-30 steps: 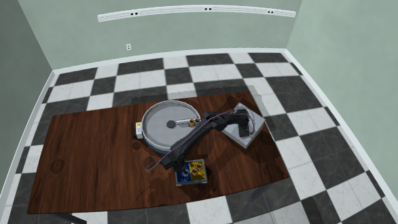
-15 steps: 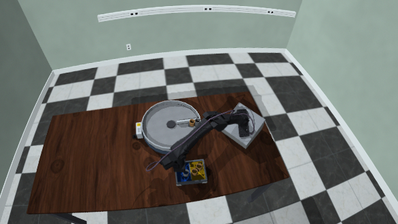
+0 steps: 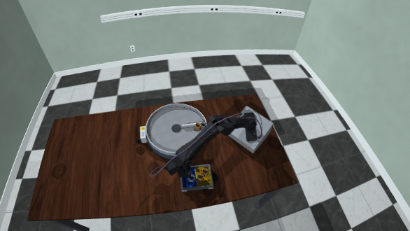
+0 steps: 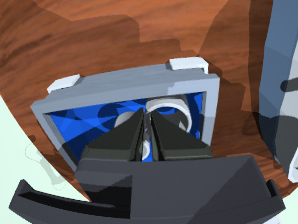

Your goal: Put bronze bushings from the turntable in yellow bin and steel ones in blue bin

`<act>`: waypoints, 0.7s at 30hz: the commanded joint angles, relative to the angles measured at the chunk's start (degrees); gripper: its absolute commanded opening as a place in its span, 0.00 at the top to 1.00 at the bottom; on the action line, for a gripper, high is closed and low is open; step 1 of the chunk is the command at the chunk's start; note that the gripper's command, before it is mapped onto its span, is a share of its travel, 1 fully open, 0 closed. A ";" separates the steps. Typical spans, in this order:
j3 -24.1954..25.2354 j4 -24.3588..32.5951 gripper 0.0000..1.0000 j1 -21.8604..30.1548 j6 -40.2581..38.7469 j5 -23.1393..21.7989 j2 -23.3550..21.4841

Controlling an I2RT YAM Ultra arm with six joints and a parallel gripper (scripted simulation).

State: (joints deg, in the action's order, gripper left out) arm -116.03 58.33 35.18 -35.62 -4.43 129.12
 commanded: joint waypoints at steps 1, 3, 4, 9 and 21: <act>-1.52 -0.68 1.00 0.28 -0.33 0.65 -2.20; -1.84 0.15 1.00 0.34 -0.37 0.65 -2.01; -2.19 0.74 1.00 0.40 -0.41 0.66 -1.11; -3.01 1.13 1.00 0.31 -0.41 0.58 -1.38; -3.22 1.23 1.00 0.32 -0.41 0.48 -1.28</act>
State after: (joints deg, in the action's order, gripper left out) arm -117.40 58.67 35.27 -35.66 -4.32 129.99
